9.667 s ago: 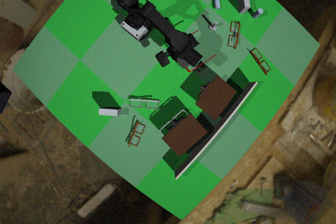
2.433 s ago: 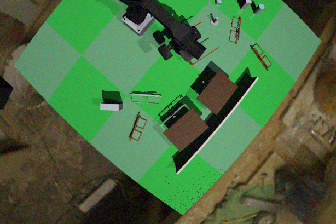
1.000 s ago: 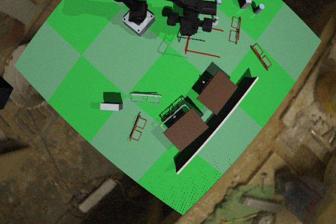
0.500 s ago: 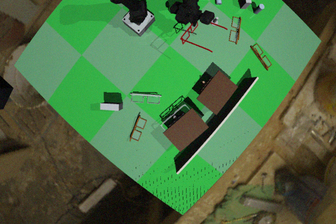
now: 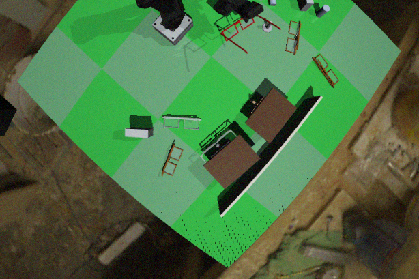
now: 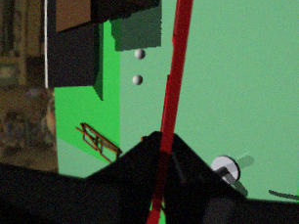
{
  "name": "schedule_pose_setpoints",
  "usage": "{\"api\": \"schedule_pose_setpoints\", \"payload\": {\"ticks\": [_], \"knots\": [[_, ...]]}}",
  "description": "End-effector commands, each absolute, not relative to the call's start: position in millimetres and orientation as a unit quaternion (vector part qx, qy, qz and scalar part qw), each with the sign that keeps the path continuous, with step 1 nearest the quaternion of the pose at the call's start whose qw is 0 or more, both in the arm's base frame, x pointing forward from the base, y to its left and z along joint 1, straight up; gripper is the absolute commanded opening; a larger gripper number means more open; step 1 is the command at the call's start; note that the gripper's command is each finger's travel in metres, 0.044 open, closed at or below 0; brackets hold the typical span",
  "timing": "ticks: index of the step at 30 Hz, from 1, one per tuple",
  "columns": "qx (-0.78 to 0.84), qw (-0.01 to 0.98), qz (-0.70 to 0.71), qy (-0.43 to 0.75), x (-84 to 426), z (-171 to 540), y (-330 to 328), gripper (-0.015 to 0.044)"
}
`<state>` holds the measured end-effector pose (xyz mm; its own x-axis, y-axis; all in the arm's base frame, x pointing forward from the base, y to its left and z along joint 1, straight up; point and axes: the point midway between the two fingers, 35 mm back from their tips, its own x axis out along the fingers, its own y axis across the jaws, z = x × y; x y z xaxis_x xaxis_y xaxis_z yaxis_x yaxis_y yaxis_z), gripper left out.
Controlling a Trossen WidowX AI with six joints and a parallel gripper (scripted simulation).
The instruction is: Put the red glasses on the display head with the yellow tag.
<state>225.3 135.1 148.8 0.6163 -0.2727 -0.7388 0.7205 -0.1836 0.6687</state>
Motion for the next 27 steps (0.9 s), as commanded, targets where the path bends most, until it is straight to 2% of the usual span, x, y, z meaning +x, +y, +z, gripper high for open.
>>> {"api": "schedule_pose_setpoints", "payload": {"ticks": [1, 27], "knots": [[0.697, 0.587, -0.386, 0.144, 221.0, 155.8, 143.6, 0.0], [0.677, 0.599, -0.398, 0.158, 223.4, 151.5, 139.2, 0.0]]}}
